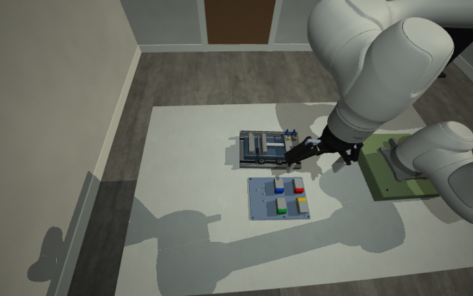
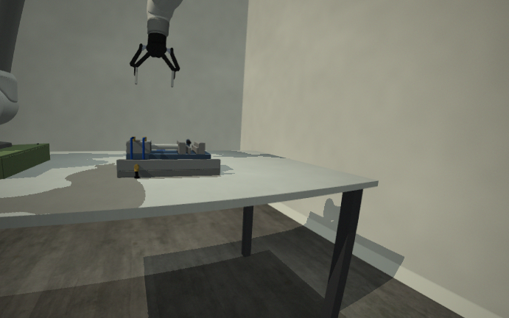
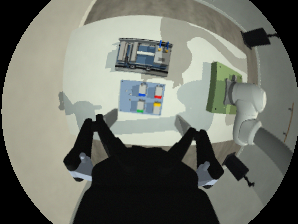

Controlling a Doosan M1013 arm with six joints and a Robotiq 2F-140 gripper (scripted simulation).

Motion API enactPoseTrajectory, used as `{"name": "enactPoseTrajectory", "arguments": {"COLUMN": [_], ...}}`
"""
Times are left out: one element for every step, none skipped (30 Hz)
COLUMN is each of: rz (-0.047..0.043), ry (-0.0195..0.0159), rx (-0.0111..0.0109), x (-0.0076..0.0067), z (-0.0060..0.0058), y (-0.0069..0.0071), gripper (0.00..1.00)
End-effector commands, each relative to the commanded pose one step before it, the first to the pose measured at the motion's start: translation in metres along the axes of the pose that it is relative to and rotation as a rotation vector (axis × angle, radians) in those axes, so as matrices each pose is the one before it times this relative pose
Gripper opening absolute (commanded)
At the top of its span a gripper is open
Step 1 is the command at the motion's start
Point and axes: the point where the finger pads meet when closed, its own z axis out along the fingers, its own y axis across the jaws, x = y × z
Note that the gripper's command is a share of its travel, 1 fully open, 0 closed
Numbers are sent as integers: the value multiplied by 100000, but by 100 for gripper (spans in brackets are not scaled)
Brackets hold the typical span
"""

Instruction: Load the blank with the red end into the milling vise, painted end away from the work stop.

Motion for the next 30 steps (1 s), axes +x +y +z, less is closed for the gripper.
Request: {"name": "enactPoseTrajectory", "arguments": {"rz": [-3,1,1,1,1,1,1,1,1,1,1,1,1,1,0,0,-6,1,1,1,1,1,1,1,1,1,1,1,1,1], "ry": [-13,-1,-1,-1,-1,-1,-1,-1,-1,-1,-1,-1,-1,-1,0,0,4,0,0,0,0,0,0,0,0,0,0,0,0,0], "rx": [3,3,3,3,3,3,3,3,3,3,3,3,3,3,0,0,-19,1,1,1,1,1,1,1,1,1,1,1,1,1], "x": [142,88,88,88,88,88,88,88,88,88,88,88,88,88,0,0,-48,-28,-28,-28,-28,-28,-28,-28,-28,-28,-28,-28,-28,-28], "z": [68,45,45,45,45,45,45,45,45,45,45,45,45,45,0,0,-13,-16,-16,-16,-16,-16,-16,-16,-16,-16,-16,-16,-16,-16], "y": [278,169,169,169,169,169,169,169,169,169,169,169,169,169,0,0,-83,-55,-55,-55,-55,-55,-55,-55,-55,-55,-55,-55,-55,-55], "gripper": [100,100,100,100,100,100,100,100,100,100,100,100,100,100,100,100,100,100,100,100,100,100,100,100,100,100,100,100,100,100]}}
